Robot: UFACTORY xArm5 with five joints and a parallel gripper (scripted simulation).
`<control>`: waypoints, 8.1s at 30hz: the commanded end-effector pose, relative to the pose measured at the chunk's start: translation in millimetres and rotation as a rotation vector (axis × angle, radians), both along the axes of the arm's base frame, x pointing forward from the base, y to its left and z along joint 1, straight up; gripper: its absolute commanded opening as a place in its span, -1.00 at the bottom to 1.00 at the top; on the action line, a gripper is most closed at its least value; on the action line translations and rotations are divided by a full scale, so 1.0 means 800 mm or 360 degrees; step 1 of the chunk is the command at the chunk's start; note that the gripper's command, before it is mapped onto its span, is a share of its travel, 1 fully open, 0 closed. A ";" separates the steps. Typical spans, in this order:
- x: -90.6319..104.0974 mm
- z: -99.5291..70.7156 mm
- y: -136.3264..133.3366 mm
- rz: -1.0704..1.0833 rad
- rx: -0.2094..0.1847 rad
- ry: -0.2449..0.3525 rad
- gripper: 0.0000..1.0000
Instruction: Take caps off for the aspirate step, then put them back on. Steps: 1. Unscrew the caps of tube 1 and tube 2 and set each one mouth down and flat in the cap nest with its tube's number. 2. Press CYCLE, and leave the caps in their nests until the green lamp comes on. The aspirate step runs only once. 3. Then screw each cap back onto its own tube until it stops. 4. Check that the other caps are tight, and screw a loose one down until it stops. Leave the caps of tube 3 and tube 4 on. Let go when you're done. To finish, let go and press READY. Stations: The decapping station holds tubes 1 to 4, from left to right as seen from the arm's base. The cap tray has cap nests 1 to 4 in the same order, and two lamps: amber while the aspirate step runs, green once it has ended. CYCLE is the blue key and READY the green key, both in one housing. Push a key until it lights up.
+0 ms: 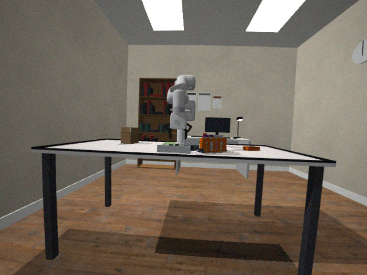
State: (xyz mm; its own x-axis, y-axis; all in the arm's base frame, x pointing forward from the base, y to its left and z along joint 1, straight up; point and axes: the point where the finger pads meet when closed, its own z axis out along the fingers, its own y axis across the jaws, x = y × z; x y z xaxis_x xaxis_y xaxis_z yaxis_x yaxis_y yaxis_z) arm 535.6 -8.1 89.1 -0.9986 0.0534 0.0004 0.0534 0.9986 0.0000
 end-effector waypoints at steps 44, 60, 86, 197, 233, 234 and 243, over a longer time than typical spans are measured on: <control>0.002 0.002 0.000 0.0000 -0.0013 -0.0007 1.00; -0.056 0.040 0.028 0.0000 -0.0012 -0.0007 -0.08; -0.131 0.091 0.065 0.0000 -0.0012 -0.0006 -0.08; -0.131 0.010 0.065 0.0000 -0.0012 -0.0006 -1.00; -0.166 0.090 0.138 -0.0616 -0.0010 -0.0008 -1.00; -0.168 0.090 0.144 -0.0616 -0.0010 -0.0008 -1.00; -0.192 0.089 0.192 -0.0616 -0.0010 -0.0008 -1.00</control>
State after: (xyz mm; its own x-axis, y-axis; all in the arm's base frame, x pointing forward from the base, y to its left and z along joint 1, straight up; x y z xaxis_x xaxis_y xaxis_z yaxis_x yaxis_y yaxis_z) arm 394.0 116.6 159.1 -0.9102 0.4141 0.0039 0.4141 0.9102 -0.0034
